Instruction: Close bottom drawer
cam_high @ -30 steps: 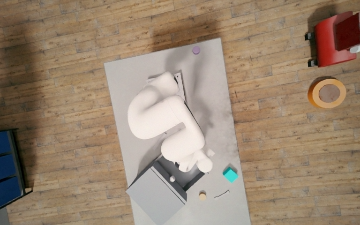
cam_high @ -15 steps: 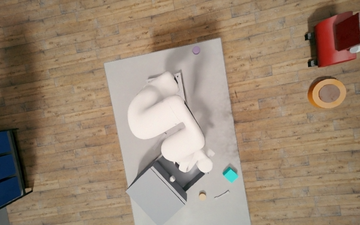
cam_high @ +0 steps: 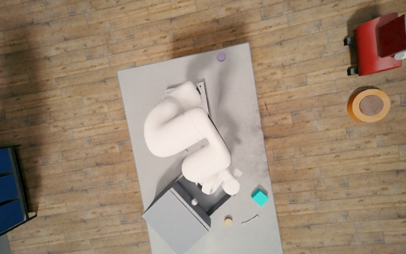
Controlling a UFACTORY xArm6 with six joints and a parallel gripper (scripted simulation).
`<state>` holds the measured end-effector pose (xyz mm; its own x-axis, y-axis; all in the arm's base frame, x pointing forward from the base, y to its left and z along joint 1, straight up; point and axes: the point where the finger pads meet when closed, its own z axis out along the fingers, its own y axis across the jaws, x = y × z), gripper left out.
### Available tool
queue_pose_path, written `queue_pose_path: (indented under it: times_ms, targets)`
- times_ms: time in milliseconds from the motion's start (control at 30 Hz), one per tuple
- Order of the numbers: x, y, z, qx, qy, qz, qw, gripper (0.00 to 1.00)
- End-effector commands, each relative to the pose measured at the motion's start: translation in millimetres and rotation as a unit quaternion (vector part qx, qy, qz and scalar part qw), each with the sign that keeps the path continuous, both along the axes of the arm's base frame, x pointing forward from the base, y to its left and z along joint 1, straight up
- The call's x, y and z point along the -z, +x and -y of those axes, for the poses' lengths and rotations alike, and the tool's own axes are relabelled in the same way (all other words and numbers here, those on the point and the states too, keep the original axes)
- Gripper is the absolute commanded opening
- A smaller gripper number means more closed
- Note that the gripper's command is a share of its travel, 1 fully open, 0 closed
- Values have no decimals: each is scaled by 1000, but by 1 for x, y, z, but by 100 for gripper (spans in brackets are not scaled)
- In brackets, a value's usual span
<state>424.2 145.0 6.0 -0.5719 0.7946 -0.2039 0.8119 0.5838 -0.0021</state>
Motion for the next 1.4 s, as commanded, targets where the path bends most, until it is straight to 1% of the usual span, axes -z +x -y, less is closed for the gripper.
queue_pose_path:
  times_ms: [0, 500, 767, 1267, 1367]
  targets:
    - [-1, 1, 0, 0, 0, 1, 1000, 0]
    - [-1, 1, 0, 0, 0, 1, 1000, 0]
    - [-1, 5, 7, 0, 0, 1, 1000, 0]
    - [-1, 37, 50, 0, 0, 1, 1000, 0]
    - [-1, 38, 53, 0, 0, 1, 1000, 0]
